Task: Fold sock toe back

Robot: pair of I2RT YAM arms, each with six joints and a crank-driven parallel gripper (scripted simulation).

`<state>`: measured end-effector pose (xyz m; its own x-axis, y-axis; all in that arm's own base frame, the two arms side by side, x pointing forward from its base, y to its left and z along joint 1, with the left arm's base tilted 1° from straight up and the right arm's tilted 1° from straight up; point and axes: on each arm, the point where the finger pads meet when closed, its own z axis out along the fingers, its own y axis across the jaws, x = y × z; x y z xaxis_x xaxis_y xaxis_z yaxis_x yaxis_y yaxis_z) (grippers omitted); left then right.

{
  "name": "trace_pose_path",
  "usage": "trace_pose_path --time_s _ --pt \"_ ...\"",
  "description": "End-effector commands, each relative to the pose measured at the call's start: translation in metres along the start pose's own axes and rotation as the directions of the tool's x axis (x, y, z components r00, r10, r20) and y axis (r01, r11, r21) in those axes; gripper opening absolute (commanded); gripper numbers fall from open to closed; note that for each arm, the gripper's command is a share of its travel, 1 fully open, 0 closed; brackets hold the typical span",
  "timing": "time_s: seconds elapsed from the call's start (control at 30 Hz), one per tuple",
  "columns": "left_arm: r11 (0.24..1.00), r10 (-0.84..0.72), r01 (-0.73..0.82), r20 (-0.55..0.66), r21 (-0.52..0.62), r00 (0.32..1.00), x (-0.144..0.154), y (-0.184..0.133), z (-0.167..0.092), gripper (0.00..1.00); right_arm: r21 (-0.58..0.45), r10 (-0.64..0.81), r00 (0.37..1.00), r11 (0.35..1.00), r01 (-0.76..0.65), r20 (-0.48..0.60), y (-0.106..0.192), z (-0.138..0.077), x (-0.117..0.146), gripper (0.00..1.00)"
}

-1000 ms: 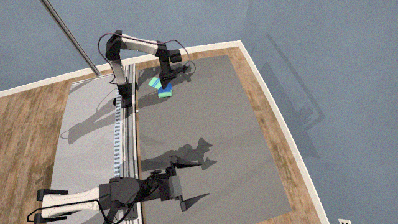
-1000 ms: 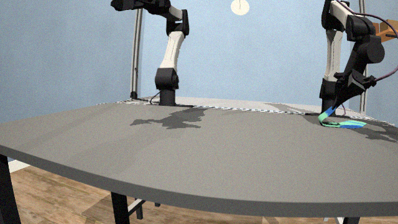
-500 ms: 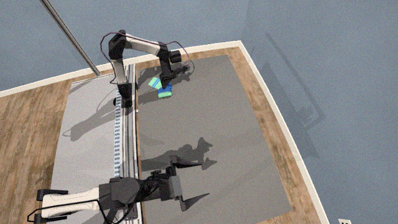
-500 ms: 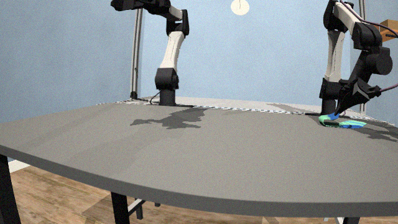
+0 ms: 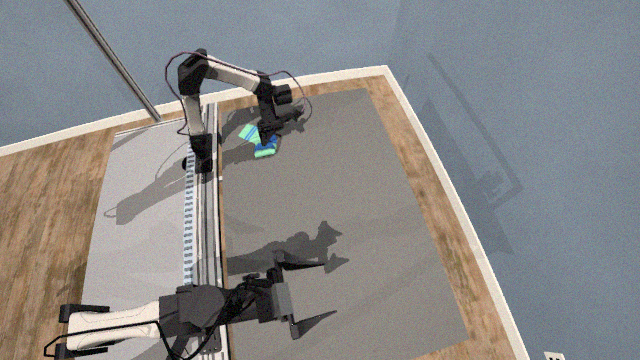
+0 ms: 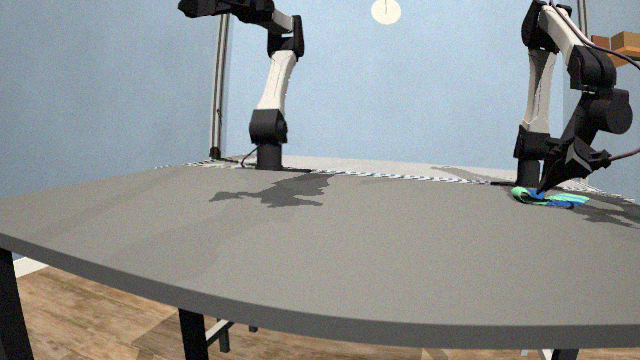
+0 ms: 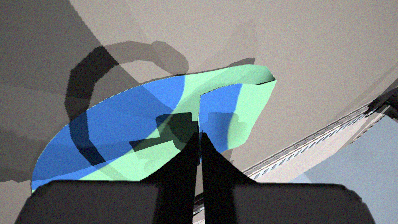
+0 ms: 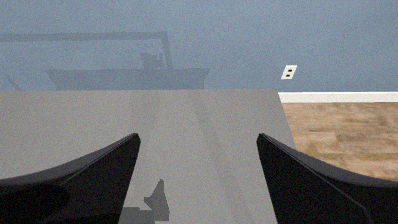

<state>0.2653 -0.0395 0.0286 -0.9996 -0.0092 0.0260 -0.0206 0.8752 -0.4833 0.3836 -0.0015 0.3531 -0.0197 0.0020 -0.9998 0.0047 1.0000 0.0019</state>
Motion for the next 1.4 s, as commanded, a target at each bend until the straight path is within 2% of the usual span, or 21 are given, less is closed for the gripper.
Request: trace_pose_path --time_s 0.0,0.1,0.13,0.17,0.27,0.3,0.57,0.6,0.7,1.13,1.23,1.3,1.37 --pt "0.999 0.039 -0.039 0.066 0.010 0.997 -0.017 -0.004 -0.012 0.02 -0.005 -0.002 1.000 1.000 0.002 0.020 0.002 -0.001 -0.007 1.00" --pt "0.998 0.061 -0.062 0.087 0.004 0.994 -0.021 -0.007 -0.013 0.02 -0.005 -0.002 1.000 1.000 0.002 0.020 0.002 -0.001 -0.007 1.00" --pt "1.000 0.028 -0.028 0.041 0.002 0.999 -0.012 -0.002 -0.005 0.02 -0.005 -0.002 1.000 1.000 0.002 0.020 0.002 -0.001 -0.007 1.00" --pt "0.999 0.040 -0.040 0.052 0.007 0.998 -0.018 -0.002 -0.004 0.02 -0.005 -0.002 1.000 1.000 0.002 0.020 0.002 -0.001 -0.007 1.00" --pt "0.999 0.045 -0.045 0.061 0.005 0.997 -0.017 -0.005 -0.008 0.02 -0.005 -0.002 1.000 1.000 0.002 0.020 0.002 -0.001 -0.007 1.00" --pt "0.999 0.045 -0.045 0.061 0.005 0.997 -0.017 -0.005 -0.008 0.40 -0.005 -0.002 1.000 1.000 0.002 0.020 0.002 -0.001 -0.007 1.00" --pt "0.999 0.045 -0.044 0.058 -0.016 0.997 -0.017 -0.001 -0.008 0.40 -0.005 -0.002 1.000 1.000 0.002 0.020 0.002 -0.001 -0.007 1.00" --pt "0.999 0.030 -0.030 0.052 -0.017 0.998 -0.011 -0.001 -0.019 0.40 -0.005 -0.002 1.000 1.000 0.002 0.020 0.002 -0.001 -0.007 1.00" --pt "1.000 0.026 -0.026 0.024 -0.008 0.999 -0.003 -0.003 -0.024 0.40 -0.005 -0.002 1.000 1.000 0.002 0.020 0.002 -0.001 -0.007 1.00" --pt "1.000 0.025 -0.025 0.028 -0.017 0.999 -0.002 -0.001 -0.062 0.40 -0.005 -0.002 1.000 1.000 0.002 0.020 0.002 -0.001 -0.007 1.00" --pt "1.000 0.023 -0.023 0.045 -0.012 0.999 -0.010 0.001 -0.057 0.40 -0.005 -0.002 1.000 1.000 0.002 0.020 0.002 -0.001 -0.007 1.00" --pt "1.000 0.025 -0.024 0.025 -0.016 0.999 -0.001 -0.002 -0.070 0.40 -0.005 -0.002 1.000 1.000 0.002 0.020 0.002 -0.001 -0.007 1.00" --pt "0.999 0.029 -0.028 0.058 -0.024 0.998 -0.010 0.001 -0.068 0.40 -0.005 -0.002 1.000 1.000 0.002 0.020 0.002 -0.001 -0.007 1.00"
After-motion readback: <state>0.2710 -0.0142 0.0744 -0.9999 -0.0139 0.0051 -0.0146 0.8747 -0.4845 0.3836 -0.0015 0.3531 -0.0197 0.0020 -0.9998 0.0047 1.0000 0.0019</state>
